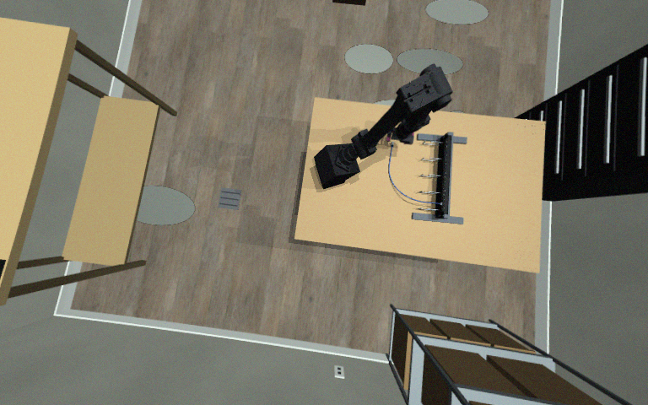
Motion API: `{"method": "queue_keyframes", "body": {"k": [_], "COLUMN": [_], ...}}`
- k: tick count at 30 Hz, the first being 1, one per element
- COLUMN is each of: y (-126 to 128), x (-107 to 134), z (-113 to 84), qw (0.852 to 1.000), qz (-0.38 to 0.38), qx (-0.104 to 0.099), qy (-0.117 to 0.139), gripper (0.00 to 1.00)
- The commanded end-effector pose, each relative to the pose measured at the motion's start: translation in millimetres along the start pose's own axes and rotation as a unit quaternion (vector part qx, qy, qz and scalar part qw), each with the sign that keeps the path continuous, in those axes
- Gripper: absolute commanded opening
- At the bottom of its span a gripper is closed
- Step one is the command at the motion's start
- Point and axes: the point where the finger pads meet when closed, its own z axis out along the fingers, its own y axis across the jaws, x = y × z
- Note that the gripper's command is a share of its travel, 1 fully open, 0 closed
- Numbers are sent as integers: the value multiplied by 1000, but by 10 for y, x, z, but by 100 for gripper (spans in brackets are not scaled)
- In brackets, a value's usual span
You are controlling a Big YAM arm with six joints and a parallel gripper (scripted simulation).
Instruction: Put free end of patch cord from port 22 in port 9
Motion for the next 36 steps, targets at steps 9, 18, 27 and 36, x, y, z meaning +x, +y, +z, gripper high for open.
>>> {"method": "queue_keyframes", "body": {"k": [9,18,27,36], "y": [-46,-52,-66,-86], "x": [2,3,-5,-19], "z": [-45,-52,-63,-73], "qw": [1000,1000,1000,1000], "qz": [-1,-1,-1,-1], "qx": [11,11,12,14], "qy": [-5,-5,-6,-7], "gripper": [0,0,0,0]}}
